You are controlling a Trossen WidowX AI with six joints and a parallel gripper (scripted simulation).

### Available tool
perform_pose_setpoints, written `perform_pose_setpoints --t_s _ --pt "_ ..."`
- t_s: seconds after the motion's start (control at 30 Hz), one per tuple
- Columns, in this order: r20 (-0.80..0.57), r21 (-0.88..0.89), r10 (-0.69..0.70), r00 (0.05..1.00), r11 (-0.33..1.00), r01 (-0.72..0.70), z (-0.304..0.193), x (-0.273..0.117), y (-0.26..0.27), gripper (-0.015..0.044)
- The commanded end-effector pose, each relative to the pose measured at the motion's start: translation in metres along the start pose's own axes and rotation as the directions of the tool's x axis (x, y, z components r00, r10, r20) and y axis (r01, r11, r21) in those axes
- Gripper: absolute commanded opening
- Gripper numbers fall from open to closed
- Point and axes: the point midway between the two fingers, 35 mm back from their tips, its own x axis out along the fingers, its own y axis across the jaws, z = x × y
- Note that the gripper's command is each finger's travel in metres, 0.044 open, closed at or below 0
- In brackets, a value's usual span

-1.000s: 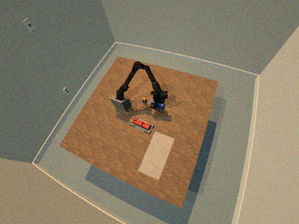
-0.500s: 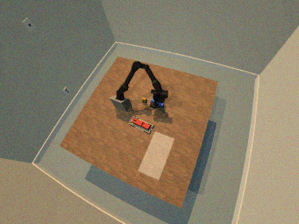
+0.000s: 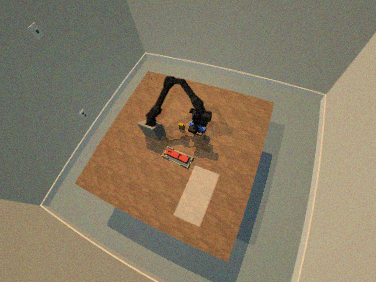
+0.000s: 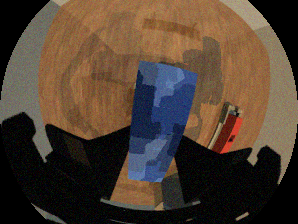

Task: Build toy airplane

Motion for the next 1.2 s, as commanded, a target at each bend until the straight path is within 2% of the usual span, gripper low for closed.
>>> perform_pose_setpoints --t_s 0.0,0.47,1.17 --pt "0.004 -0.006 0.007 1.0 1.0 -0.007 0.001 -0.012 0.002 0.0" --pt "0.006 0.001 0.013 1.0 1.0 -0.013 -0.005 -0.055 0.003 0.0" --pt "0.006 -0.25 -0.01 1.0 0.968 0.012 0.004 -0.046 -0.054 0.0"
